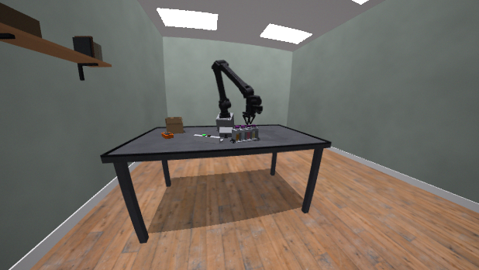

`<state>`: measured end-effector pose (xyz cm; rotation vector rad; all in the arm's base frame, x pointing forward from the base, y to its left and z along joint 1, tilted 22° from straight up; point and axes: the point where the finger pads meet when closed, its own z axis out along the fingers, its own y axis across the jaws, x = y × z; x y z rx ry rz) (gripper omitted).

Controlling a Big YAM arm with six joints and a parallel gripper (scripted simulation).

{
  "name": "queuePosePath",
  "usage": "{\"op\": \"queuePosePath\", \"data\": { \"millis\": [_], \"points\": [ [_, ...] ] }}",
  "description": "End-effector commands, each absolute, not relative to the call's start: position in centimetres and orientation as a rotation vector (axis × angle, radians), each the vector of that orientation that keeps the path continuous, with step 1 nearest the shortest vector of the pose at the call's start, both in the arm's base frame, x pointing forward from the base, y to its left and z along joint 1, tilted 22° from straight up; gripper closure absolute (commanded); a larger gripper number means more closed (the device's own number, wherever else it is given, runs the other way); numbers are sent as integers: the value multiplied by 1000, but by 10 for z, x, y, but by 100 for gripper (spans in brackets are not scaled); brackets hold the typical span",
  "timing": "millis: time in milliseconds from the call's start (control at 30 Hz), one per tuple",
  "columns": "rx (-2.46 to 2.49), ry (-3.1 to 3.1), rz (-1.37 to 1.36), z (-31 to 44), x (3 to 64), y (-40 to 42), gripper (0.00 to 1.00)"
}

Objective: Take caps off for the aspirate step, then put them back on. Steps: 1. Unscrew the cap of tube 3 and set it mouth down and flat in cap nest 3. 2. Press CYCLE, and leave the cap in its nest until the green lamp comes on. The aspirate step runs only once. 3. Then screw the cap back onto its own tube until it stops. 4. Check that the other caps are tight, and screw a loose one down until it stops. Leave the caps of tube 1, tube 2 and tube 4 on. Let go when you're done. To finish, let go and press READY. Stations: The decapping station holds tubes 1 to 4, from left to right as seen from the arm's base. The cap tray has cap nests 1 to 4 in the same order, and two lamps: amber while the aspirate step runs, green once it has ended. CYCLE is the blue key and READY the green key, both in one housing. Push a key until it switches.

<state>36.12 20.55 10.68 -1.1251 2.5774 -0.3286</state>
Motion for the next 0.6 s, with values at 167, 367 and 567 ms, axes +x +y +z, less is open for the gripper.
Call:
{"op": "queuePosePath", "data": {
  "millis": [167,367,567],
  "points": [
    [-1096,2554,-319,107,372,199,51],
    [-1096,2563,-322,103,374,201,51],
    [-1090,2546,-315,112,385,207,51]
  ]
}}
